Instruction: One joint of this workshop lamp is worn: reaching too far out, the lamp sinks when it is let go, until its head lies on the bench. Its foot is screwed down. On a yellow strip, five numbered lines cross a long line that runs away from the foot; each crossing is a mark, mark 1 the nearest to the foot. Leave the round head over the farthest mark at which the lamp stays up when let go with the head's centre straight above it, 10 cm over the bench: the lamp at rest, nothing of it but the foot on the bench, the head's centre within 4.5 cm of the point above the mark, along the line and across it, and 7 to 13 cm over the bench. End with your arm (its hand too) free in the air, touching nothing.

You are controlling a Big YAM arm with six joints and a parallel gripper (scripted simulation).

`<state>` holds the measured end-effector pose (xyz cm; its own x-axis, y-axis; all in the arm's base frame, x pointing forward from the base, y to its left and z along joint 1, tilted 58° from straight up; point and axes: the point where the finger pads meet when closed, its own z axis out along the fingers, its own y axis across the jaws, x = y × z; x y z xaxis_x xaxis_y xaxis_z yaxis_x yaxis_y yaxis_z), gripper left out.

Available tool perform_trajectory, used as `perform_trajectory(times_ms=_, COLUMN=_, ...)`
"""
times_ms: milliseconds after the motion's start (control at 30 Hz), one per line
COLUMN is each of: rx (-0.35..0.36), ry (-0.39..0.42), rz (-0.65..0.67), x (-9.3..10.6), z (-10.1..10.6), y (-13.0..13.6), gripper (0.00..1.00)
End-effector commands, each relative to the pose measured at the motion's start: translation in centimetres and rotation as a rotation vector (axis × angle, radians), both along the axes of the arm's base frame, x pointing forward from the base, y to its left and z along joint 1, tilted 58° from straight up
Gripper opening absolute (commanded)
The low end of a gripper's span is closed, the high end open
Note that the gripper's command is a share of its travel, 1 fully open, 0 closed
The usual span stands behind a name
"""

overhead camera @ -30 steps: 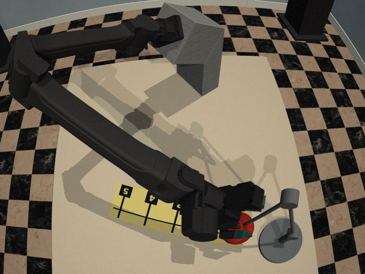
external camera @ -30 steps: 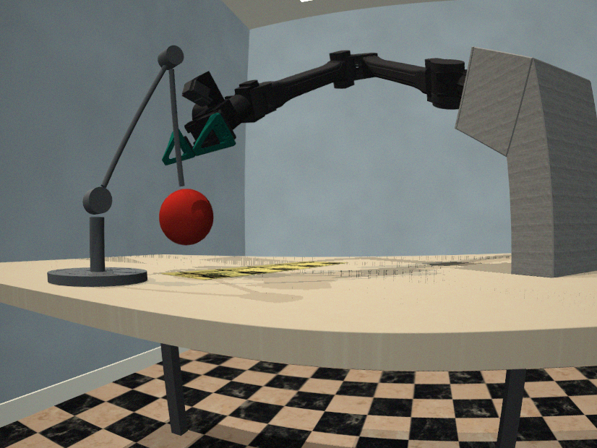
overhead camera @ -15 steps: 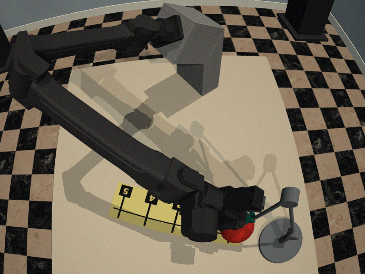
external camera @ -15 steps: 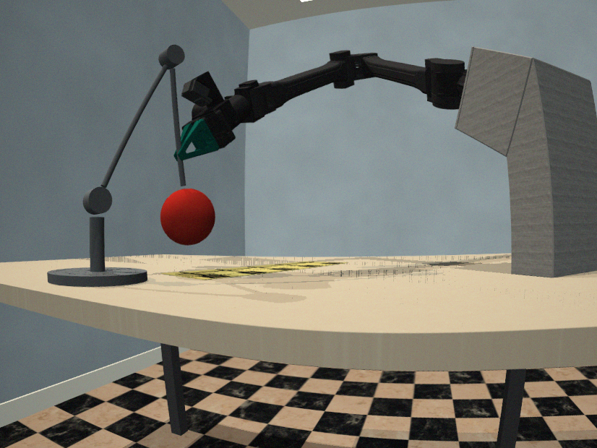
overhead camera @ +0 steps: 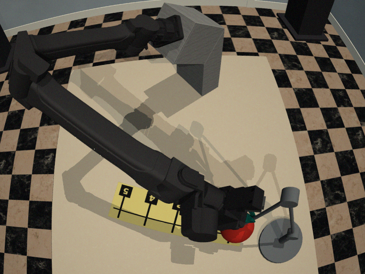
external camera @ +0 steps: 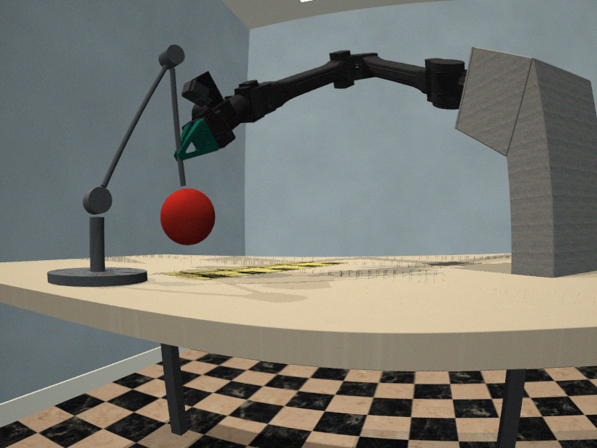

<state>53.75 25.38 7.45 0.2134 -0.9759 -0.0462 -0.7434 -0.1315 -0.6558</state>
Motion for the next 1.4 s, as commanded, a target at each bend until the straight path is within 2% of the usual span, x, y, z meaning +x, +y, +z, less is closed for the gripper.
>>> perform_trajectory(times_ms=0, rx=0.003, ry=-0.003, rz=0.006, x=-0.1, z=0.2, y=0.3, gripper=0.00)
perform_trajectory(times_ms=233, rx=0.003, ry=-0.004, rz=0.006, x=-0.1, z=0.3, y=0.4, gripper=0.00)
perform_trajectory(times_ms=733, rx=0.011, ry=-0.017, rz=-0.003, x=-0.8, z=1.8, y=-3.0, gripper=0.00)
perform_trajectory(times_ms=1367, rx=0.003, ry=-0.008, rz=0.004, x=-1.7, z=3.7, y=-5.9, gripper=0.00)
